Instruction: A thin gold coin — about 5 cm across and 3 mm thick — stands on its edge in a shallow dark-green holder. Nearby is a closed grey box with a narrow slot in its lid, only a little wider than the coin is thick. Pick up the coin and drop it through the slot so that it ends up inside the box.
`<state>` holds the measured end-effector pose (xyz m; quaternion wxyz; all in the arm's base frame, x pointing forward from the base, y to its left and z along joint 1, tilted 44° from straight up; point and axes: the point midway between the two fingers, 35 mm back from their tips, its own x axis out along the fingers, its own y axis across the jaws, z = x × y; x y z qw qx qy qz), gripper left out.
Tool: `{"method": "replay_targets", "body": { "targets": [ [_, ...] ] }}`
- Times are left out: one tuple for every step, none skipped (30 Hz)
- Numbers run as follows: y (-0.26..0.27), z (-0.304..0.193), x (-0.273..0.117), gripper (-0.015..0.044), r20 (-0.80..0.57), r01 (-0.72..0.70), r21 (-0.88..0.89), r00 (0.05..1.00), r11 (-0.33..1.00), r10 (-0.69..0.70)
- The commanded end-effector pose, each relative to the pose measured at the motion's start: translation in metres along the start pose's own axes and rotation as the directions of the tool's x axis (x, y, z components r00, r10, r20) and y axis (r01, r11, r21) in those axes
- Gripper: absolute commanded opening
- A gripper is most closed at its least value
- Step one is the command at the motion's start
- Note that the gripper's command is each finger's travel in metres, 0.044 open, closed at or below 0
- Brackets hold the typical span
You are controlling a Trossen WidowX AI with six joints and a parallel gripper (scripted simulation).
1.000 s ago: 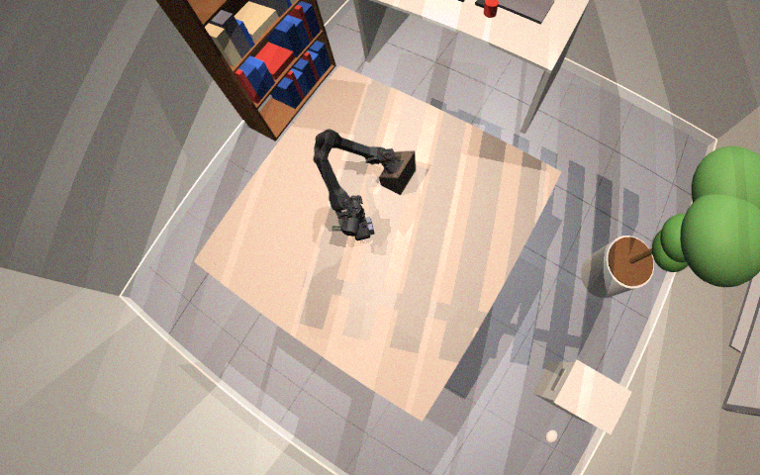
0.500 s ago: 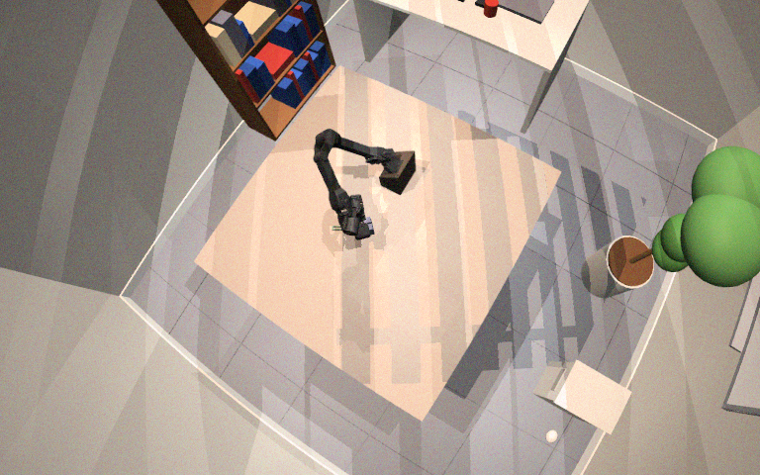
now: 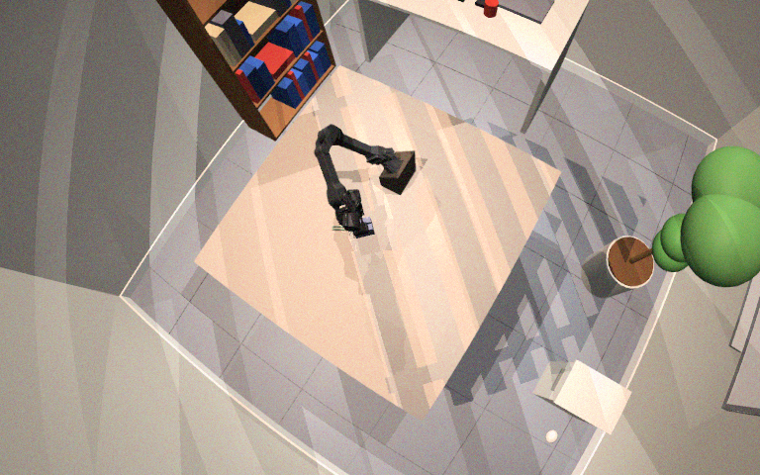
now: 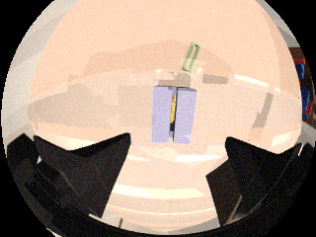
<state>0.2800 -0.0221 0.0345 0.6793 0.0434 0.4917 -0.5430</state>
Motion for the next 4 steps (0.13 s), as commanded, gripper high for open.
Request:
{"method": "replay_targets", "body": {
  "targets": [
    [-0.0003,-0.0003,-0.002,0.044,-0.004,-0.001,0.006,1.0,1.0,0.001],
    [-0.0003,-0.0003,-0.002,0.044,-0.004,-0.001,0.006,1.0,1.0,0.001],
    [-0.0003,-0.0003,-0.002,0.044,-0.004,-0.001,0.006,1.0,1.0,0.001],
    [-0.0003,-0.0003,-0.002,0.044,-0.004,-0.001,0.006,1.0,1.0,0.001]
  ]
}}
